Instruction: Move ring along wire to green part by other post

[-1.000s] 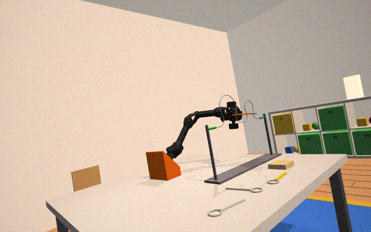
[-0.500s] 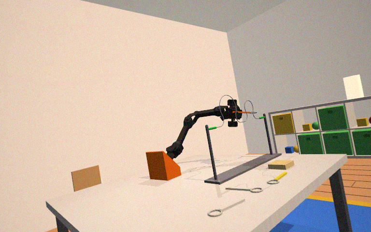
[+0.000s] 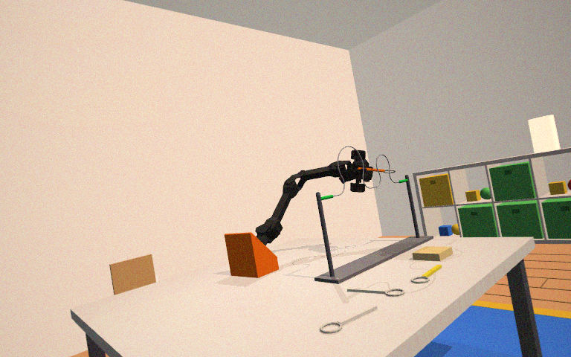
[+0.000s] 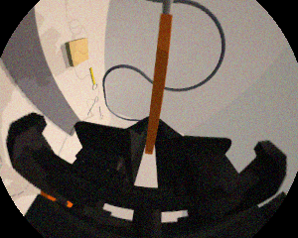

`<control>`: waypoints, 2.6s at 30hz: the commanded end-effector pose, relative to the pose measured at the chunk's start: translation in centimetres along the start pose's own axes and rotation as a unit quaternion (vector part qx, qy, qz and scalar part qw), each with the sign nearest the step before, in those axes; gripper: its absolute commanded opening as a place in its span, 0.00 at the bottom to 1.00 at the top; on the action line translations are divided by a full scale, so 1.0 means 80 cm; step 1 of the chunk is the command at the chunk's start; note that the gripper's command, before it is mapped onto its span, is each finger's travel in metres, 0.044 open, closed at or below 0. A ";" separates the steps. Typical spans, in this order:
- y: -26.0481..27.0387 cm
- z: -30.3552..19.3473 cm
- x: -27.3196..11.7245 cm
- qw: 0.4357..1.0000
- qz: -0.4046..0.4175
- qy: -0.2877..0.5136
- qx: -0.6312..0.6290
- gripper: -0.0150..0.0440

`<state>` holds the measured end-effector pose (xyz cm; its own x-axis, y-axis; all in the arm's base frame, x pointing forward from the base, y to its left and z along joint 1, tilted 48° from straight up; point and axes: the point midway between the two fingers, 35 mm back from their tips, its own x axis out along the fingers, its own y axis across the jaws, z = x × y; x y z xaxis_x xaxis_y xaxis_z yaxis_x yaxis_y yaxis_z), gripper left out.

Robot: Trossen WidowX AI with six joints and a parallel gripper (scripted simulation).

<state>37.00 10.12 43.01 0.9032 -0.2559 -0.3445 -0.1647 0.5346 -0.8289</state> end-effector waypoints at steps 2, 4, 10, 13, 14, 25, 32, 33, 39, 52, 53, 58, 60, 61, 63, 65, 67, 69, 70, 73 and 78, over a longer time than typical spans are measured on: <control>-0.011 0.000 -0.002 1.000 -0.006 0.002 -0.004 0.00; -0.013 0.000 -0.002 1.000 -0.005 0.002 -0.002 0.00; -0.015 0.001 -0.002 1.000 0.004 0.002 0.010 0.00; -0.014 0.001 -0.002 1.000 0.012 0.001 0.022 0.00; -0.014 0.001 -0.002 1.000 0.014 0.001 0.025 0.00; -0.008 0.002 -0.002 0.996 0.046 -0.001 0.076 0.00; -0.002 0.003 -0.002 0.991 0.071 -0.004 0.116 0.00; -0.001 0.003 -0.003 0.990 0.075 -0.004 0.122 0.00; 0.004 0.005 -0.003 0.983 0.097 -0.006 0.157 0.00; 0.017 0.010 -0.005 0.959 0.149 -0.012 0.241 0.00; 0.018 0.010 -0.005 0.956 0.154 -0.013 0.249 0.00; 0.024 0.014 -0.007 0.940 0.179 -0.016 0.289 0.00; 0.026 0.015 -0.008 0.933 0.189 -0.017 0.306 0.00; 0.027 0.016 -0.008 0.929 0.194 -0.018 0.314 0.00; 0.030 0.018 -0.009 0.921 0.204 -0.019 0.331 0.00; 0.032 0.020 -0.010 0.912 0.215 -0.021 0.348 0.00; 0.034 0.022 -0.011 0.903 0.225 -0.022 0.365 0.00; 0.036 0.024 -0.012 0.894 0.235 -0.024 0.381 0.00; 0.037 0.025 -0.012 0.889 0.240 -0.025 0.390 0.00; 0.040 0.028 -0.014 0.874 0.254 -0.027 0.414 0.00; 0.044 0.034 -0.017 0.846 0.278 -0.031 0.453 0.00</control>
<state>36.41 14.24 41.69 0.8150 0.2259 -0.5336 -0.2315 0.9711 0.0576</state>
